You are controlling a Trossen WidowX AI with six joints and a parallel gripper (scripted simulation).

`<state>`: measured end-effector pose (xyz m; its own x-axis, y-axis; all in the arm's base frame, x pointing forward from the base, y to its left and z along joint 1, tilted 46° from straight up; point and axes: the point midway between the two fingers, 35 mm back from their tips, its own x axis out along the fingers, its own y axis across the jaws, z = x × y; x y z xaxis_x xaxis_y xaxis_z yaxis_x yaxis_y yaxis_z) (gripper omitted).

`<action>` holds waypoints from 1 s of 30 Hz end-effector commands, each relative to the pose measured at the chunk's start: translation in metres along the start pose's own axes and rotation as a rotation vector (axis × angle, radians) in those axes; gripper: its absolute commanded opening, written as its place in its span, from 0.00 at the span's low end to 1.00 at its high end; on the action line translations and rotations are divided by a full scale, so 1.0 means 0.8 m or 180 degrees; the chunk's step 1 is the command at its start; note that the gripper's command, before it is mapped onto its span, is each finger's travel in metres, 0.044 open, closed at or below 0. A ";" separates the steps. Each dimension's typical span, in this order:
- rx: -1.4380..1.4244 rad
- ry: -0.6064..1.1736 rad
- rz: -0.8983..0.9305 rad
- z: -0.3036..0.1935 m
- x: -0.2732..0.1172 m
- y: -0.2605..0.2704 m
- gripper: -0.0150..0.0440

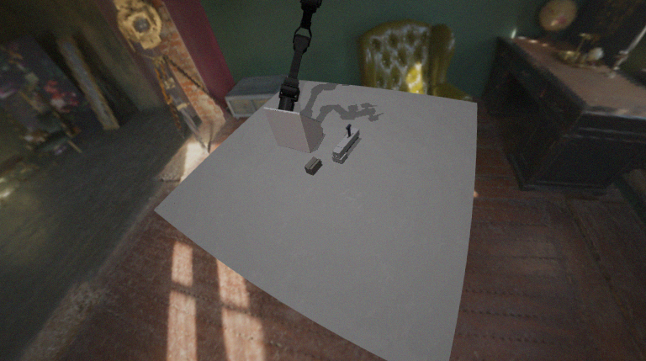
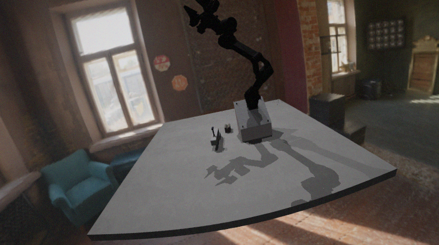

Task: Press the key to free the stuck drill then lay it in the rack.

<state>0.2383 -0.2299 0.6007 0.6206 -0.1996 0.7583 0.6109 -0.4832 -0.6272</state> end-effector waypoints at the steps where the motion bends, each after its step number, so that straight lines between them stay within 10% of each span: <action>1: 0.0000 0.0000 0.0000 0.000 0.000 0.000 0.89; 15: 0.0789 -0.0042 0.0629 0.021 -0.004 0.086 0.26; 30: 0.3265 0.0058 0.3041 0.180 -0.110 0.327 0.25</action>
<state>0.3921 -0.2375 0.3973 0.9730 -0.1906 0.1301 0.2100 0.4975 -0.8416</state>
